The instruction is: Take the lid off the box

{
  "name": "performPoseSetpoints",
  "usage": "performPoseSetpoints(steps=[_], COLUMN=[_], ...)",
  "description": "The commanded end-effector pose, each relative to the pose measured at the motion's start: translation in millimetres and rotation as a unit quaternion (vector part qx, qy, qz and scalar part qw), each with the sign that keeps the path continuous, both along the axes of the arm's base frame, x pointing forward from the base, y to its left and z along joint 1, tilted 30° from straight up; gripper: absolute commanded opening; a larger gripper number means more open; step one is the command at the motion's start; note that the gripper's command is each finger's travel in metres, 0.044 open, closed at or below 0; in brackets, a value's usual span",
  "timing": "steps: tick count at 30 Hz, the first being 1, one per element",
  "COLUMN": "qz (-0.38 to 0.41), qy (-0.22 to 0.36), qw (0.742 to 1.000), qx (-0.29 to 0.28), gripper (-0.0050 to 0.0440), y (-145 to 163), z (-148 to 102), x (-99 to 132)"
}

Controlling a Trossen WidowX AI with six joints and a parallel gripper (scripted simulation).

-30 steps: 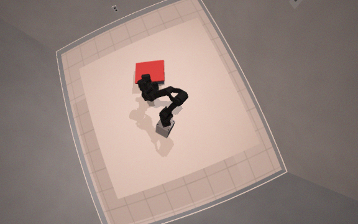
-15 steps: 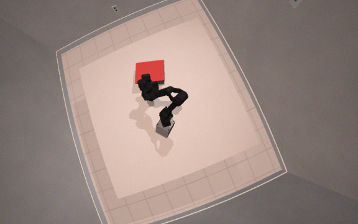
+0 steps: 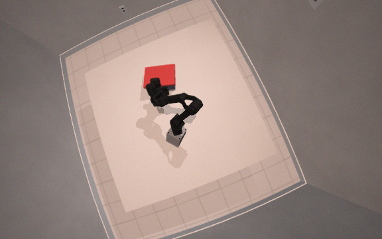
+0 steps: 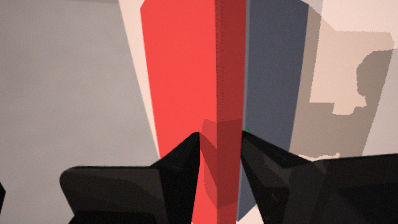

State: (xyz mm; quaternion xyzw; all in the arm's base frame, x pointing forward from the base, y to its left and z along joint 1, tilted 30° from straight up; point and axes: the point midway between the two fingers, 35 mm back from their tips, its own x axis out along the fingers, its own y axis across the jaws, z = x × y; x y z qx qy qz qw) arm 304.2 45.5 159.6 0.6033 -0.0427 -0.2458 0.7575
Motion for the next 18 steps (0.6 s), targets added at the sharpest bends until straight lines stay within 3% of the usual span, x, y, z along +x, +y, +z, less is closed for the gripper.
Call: performPoseSetpoints(steps=[1, 18], qz=[0.001, 0.001], qy=[-0.002, -0.002], qw=[1.0, 1.0], qx=[0.001, 0.001], gripper=[-0.005, -0.005], y=[3, 10], z=[7, 29], x=[-1, -2])
